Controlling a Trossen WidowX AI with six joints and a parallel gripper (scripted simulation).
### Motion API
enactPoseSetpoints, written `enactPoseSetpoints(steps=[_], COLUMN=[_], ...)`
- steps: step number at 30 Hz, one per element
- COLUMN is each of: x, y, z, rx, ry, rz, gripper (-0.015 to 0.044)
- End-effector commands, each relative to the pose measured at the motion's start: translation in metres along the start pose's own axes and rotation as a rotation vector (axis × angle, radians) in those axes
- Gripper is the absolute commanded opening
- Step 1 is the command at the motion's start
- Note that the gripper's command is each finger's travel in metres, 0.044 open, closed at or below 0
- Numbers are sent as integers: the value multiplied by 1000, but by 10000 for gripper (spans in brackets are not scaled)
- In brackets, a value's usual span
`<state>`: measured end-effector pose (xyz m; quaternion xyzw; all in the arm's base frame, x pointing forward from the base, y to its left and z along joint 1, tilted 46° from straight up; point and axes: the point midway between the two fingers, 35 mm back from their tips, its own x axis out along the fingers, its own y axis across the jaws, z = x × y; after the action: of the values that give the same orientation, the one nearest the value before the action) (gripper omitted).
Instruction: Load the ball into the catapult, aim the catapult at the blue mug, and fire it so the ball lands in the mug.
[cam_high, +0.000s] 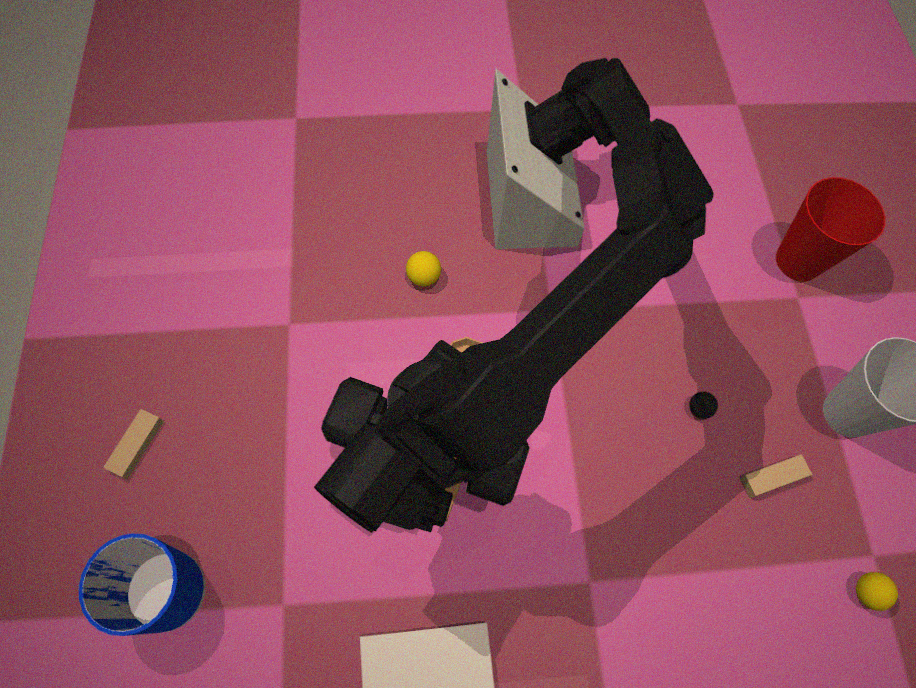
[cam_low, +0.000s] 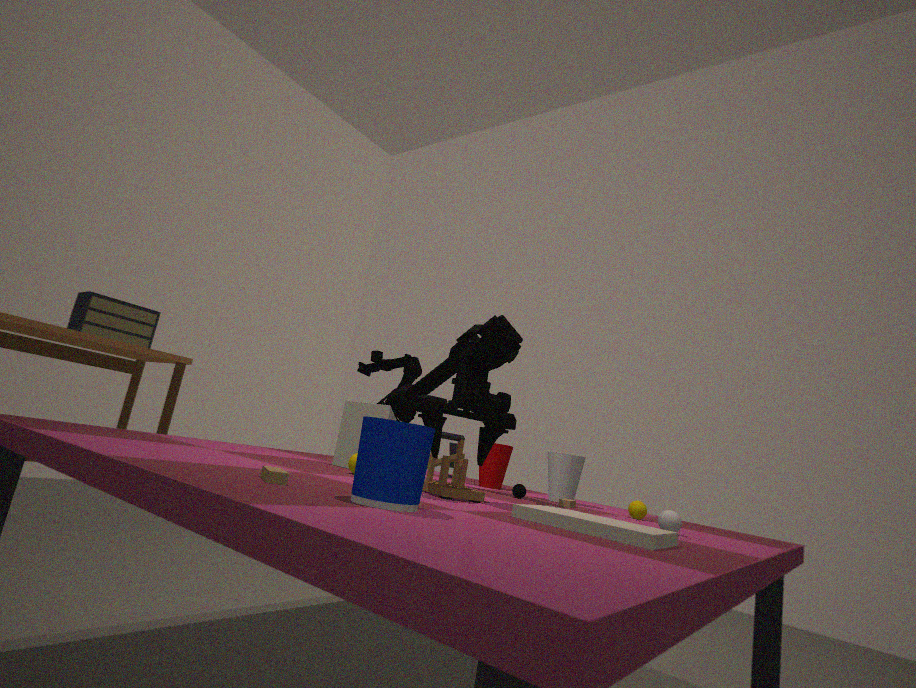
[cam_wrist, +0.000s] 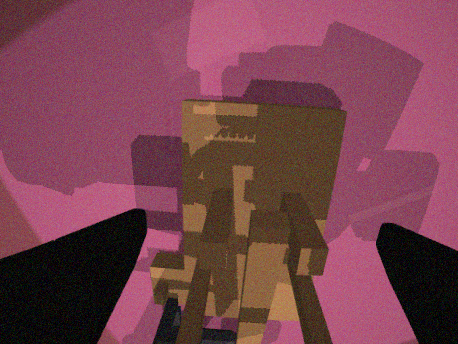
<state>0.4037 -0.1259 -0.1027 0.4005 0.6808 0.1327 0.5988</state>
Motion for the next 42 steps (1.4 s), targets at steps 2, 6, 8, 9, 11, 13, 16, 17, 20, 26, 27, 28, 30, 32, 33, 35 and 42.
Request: enactPoseSetpoints(steps=[2, 6, 8, 9, 11, 13, 16, 17, 20, 26, 27, 28, 30, 32, 33, 35, 42], x=[9, 15, 19, 20, 24, 27, 31, 31, 27, 27, 27, 27, 27, 27, 27, 25, -23], y=[0, 0, 0, 0, 0, 0, 0, 0, 0, 0, 0, 0, 0, 0, 0, 0, 0], z=[0, -1, -1, -1, -1, -1, -1, -1, 0, 0, 0, 0, 0, 0, 0, 0, 0], rx=[6, 6, 6, 6, 6, 6, 6, 6, 0, 0, 0, 0, 0, 0, 0, 0, 0], ry=[1, 1, 1, 1, 1, 1, 1, 1, 1, 1, 1, 1, 1, 1, 1, 1, 0], rz=[5, 5, 5, 6, 6, 6, 6, 6, 2, 2, 2, 2, 2, 2, 2, 2, 0], gripper=[440, 440, 440, 440, 440, 440, 440, 440, 361, 204, 177, 151, 138, 125, 118, 85, 0])
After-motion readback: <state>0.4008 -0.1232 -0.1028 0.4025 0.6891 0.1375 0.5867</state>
